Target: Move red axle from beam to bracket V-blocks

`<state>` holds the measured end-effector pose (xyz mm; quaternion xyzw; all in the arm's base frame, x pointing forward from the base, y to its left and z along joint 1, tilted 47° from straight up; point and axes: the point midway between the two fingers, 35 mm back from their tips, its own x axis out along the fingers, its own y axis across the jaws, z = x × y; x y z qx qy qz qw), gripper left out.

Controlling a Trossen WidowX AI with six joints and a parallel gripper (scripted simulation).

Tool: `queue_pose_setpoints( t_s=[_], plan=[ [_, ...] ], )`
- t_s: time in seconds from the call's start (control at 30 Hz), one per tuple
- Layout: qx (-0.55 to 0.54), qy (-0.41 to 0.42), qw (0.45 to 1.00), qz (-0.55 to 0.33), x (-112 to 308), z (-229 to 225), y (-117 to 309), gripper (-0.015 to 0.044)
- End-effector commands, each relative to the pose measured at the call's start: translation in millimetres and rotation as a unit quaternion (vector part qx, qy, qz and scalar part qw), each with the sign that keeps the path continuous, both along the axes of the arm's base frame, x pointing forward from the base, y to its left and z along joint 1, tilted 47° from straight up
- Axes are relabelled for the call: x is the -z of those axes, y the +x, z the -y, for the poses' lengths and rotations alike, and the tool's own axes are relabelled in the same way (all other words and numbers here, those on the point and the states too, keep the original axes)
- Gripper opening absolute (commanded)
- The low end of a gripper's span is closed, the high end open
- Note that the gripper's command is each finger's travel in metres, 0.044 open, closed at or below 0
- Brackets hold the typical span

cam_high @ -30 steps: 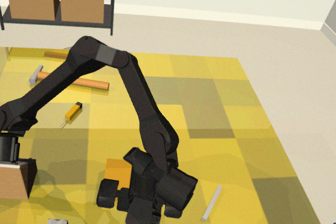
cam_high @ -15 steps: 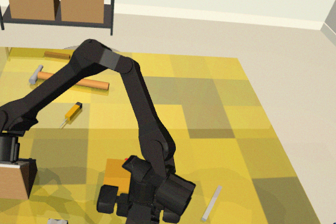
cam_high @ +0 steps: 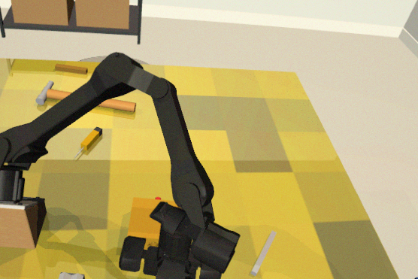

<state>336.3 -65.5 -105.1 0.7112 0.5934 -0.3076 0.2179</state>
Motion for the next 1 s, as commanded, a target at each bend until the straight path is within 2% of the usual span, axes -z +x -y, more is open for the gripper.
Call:
queue_pose_setpoints(
  t_s=[0.0,0.57,0.97],
  plan=[
    [0.002,0.003,1.0,-0.002,2,-3,-1,0.0],
    [0.002,0.002,1.0,-0.002,-8,9,-2,0.044],
    [0.002,0.002,1.0,-0.002,-24,25,-4,0.044]
  ],
)
